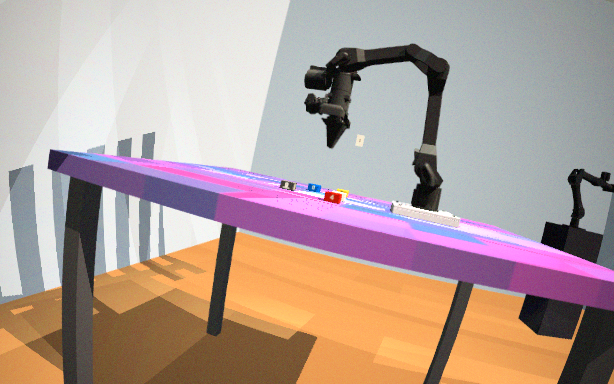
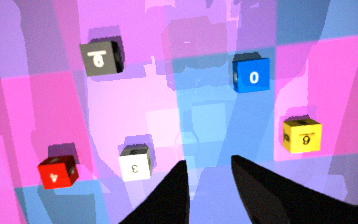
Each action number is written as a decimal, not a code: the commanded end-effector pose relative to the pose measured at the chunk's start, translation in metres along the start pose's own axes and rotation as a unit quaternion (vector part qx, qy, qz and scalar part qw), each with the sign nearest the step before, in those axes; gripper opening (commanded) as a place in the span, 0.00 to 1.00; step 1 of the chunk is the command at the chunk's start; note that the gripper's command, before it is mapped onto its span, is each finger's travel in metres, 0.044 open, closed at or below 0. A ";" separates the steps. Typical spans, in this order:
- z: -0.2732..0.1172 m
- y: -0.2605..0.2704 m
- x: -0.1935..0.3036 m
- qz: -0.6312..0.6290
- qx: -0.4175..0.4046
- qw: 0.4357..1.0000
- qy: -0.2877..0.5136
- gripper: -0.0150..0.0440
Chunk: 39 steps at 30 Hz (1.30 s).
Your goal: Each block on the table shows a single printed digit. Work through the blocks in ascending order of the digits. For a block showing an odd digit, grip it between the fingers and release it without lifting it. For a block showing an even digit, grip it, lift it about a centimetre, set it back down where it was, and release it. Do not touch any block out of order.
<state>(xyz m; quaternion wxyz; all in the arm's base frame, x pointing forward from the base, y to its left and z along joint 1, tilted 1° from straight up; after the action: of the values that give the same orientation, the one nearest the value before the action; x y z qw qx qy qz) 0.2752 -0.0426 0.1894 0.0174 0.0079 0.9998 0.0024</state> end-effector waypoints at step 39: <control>0.111 0.084 0.060 -0.002 -0.004 1.000 0.001 0.93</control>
<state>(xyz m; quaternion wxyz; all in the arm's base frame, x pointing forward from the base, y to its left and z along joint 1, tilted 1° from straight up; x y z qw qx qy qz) 0.2203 0.0436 0.0815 0.0166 0.0036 0.9998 0.0075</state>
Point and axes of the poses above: the point midway between the two fingers, 35 mm back from their tips, its own z axis out along the fingers, its own y axis across the jaws, x = y × z, the point moved 4 cm from there along -z, back along the fingers, and after that the axes turned 4 degrees about -z, right-handed, at the moved point
